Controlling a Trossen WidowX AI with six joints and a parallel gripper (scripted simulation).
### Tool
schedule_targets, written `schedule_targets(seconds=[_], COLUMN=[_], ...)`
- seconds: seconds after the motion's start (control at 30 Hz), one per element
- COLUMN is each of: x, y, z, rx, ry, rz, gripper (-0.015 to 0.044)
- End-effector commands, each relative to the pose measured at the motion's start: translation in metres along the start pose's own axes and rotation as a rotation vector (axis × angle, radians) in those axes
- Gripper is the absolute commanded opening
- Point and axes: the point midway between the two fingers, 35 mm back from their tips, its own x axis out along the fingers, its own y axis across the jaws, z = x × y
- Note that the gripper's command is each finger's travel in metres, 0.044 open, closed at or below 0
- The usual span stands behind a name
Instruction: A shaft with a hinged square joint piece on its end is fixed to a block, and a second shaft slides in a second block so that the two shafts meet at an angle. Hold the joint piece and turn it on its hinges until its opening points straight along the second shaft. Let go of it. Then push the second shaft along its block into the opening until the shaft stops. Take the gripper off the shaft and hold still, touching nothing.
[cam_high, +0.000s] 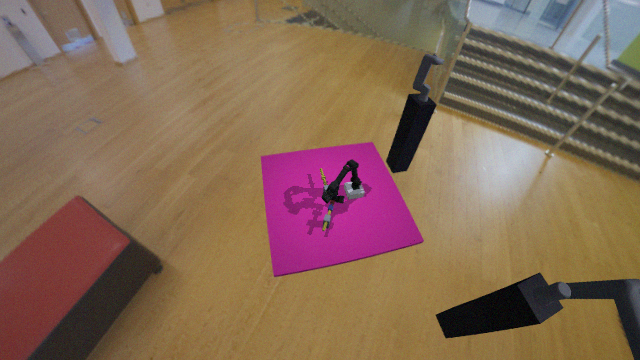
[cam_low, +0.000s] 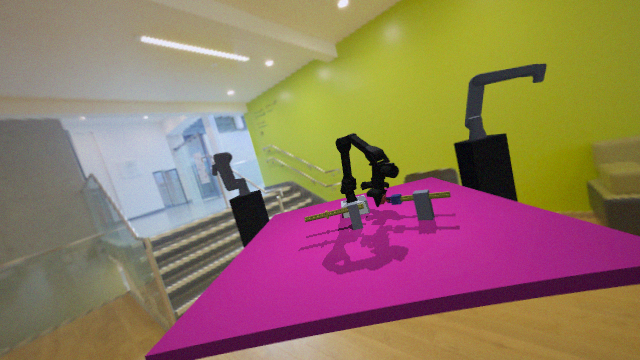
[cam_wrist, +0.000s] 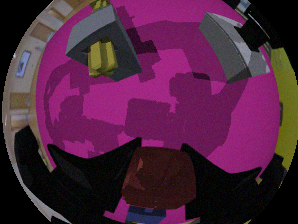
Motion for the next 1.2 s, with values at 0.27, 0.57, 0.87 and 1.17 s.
schedule_targets(seconds=[0.27,0.57,0.87,1.17], x=[0.0015,0.0015,0.0,0.0], y=[0.0,0.0,0.0,0.0], z=[0.0002,0.0002,0.0,0.0], rx=[-0.003,-0.003,0.0,0.0], ry=[-0.004,-0.004,0.0,0.0], rz=[-0.001,-0.001,0.0,0.0], gripper=[0.0182,0.0182,0.0147,0.0])
